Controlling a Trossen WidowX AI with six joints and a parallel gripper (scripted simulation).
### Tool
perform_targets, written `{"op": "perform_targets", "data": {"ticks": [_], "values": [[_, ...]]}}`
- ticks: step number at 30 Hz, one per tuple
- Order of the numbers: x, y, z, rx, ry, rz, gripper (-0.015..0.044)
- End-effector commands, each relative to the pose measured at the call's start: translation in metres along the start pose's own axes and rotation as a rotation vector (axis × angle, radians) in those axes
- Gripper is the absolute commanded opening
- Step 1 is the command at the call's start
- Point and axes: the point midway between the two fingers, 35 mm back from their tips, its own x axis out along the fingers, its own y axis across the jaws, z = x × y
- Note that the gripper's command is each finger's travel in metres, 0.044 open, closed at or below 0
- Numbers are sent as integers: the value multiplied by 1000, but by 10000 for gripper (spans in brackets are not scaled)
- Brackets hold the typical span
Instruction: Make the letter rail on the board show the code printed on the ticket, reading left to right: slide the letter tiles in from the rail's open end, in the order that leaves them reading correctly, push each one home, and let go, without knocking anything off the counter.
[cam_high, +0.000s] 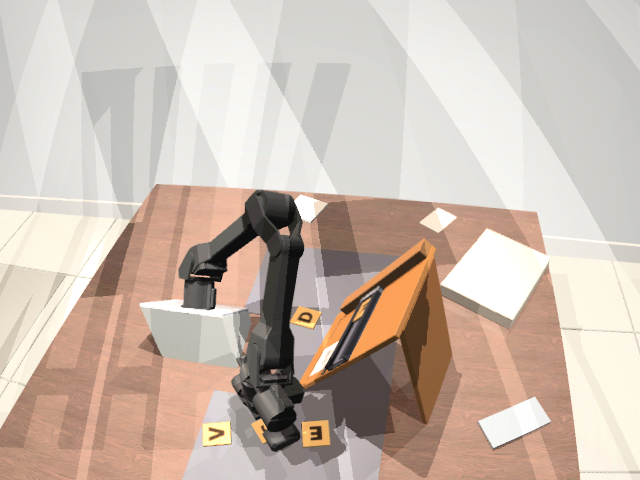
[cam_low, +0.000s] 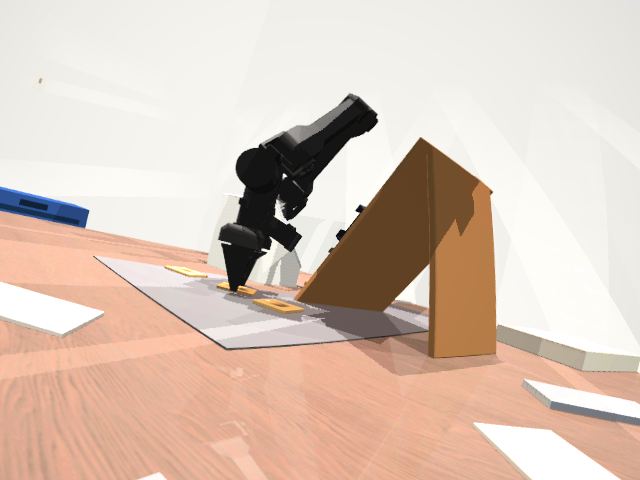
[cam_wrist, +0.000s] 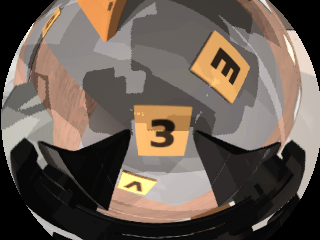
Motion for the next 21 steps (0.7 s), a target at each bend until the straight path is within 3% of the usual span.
{"op": "perform_targets", "data": {"ticks": [1,11,13,21], "values": [[3,0,0,2,-2,1,340],[3,0,0,2,-2,1,340],[3,0,0,2,-2,1,288],[3,0,0,2,-2,1,234]]}}
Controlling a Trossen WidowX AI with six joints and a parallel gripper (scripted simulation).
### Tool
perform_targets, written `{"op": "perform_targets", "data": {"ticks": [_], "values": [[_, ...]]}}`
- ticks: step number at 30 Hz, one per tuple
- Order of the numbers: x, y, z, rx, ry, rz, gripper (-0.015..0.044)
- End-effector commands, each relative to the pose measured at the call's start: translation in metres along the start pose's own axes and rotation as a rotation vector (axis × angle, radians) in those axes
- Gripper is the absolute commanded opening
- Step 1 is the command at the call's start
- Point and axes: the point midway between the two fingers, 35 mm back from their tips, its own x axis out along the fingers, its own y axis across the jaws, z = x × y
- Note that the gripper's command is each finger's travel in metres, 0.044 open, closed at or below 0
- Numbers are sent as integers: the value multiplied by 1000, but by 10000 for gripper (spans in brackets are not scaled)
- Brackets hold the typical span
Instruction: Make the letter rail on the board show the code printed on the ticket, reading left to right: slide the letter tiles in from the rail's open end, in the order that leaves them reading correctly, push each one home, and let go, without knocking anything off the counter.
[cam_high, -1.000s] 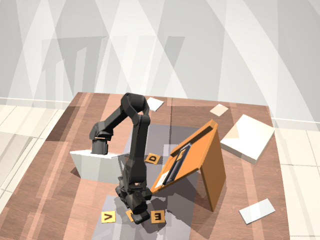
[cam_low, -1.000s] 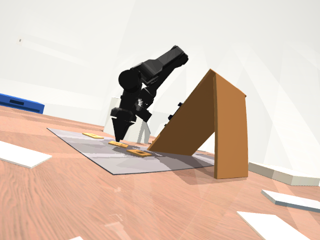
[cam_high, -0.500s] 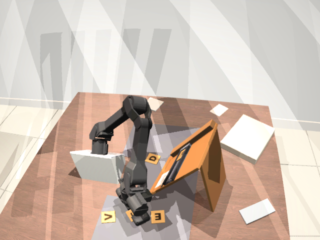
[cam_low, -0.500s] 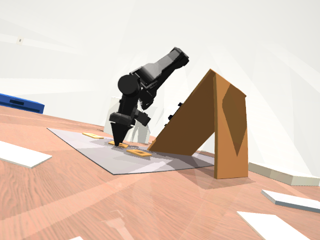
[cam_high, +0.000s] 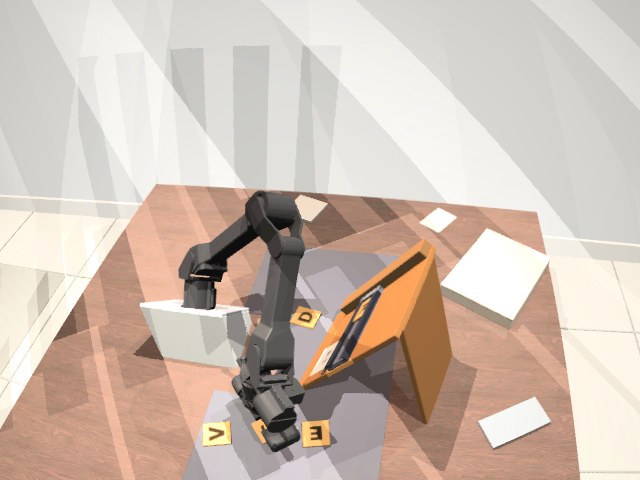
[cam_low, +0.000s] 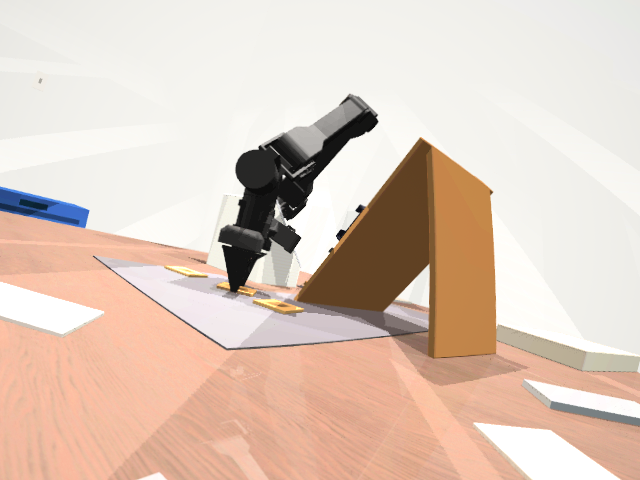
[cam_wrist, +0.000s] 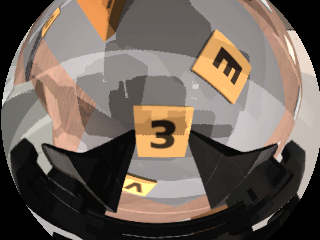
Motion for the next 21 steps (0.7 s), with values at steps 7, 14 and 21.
{"op": "perform_targets", "data": {"ticks": [7,14,21], "values": [[-4,0,0,3,-2,-1,109],[-7,1,0,3,-2,-1,0],[-11,1,0,3,-2,-1,0]]}}
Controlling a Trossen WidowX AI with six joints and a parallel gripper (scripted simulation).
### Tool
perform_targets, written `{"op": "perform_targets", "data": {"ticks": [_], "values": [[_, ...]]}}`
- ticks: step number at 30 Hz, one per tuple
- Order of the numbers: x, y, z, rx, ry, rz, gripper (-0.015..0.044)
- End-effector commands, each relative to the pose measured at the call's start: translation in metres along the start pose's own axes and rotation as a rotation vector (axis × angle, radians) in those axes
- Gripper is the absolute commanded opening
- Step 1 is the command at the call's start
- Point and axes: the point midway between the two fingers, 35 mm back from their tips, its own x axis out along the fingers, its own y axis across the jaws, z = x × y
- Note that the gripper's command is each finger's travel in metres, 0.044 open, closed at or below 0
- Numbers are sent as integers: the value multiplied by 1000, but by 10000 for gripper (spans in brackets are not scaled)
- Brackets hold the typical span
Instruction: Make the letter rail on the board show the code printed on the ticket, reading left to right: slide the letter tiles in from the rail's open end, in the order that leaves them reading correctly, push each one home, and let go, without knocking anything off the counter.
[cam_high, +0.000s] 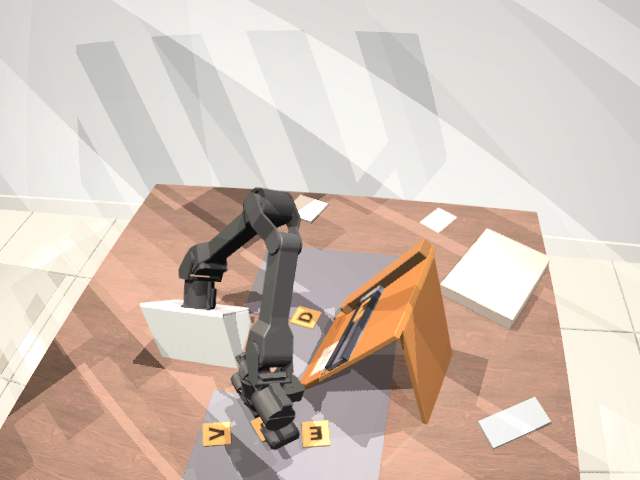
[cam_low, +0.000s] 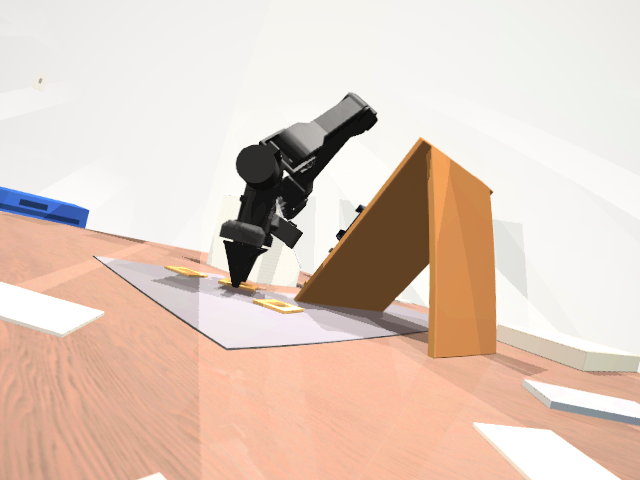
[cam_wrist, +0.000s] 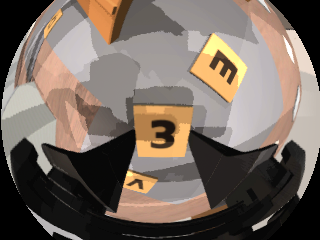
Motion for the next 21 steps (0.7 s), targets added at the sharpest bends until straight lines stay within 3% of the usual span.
{"op": "perform_targets", "data": {"ticks": [1,21], "values": [[-3,0,0,-3,2,-2,0],[-13,1,0,-3,3,-2,0]]}}
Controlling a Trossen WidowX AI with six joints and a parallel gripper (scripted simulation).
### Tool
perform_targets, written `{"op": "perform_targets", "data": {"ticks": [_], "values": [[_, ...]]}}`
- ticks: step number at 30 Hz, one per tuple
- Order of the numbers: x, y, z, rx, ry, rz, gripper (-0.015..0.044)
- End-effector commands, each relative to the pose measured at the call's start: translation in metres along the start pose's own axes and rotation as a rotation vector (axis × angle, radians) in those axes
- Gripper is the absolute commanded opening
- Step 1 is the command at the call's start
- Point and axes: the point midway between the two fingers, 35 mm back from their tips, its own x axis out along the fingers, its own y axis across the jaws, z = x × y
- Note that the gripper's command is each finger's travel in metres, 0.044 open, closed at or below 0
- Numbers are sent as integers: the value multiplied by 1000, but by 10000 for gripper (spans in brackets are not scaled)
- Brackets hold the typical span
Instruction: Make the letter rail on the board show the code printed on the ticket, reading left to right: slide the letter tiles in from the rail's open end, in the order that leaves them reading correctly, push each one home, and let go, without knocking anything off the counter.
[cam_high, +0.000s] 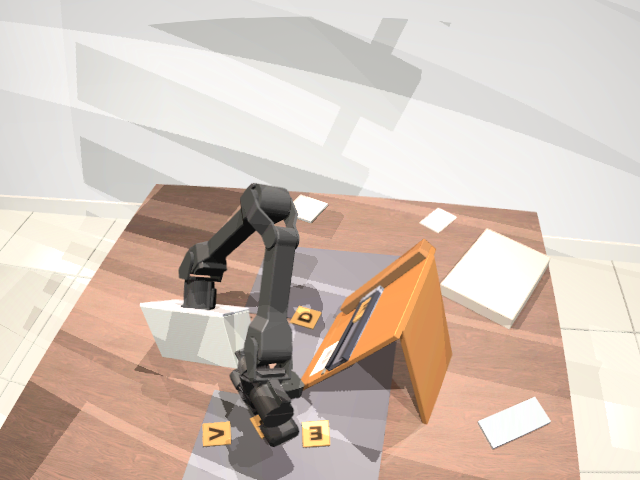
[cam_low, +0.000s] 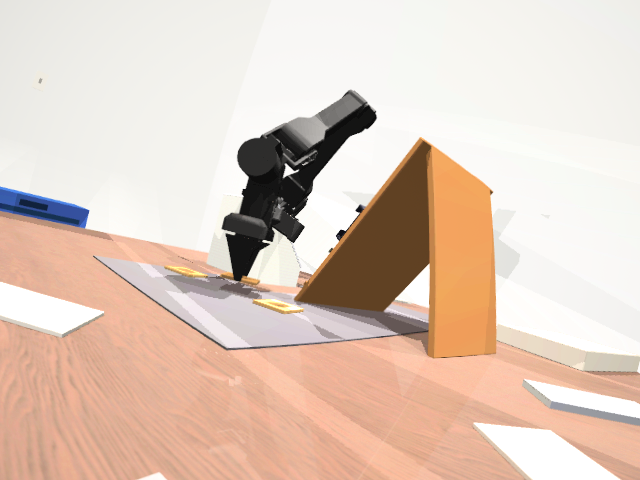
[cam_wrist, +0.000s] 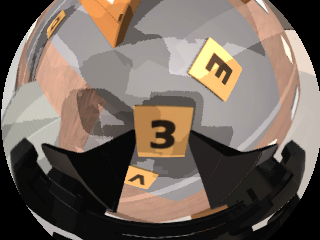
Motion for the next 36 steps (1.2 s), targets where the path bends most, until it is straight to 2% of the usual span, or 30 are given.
{"op": "perform_targets", "data": {"ticks": [1,19,36], "values": [[-3,0,0,-3,2,-2,0],[-10,0,1,4,-1,-4,0],[-32,-39,16,389,-221,-302,0]]}}
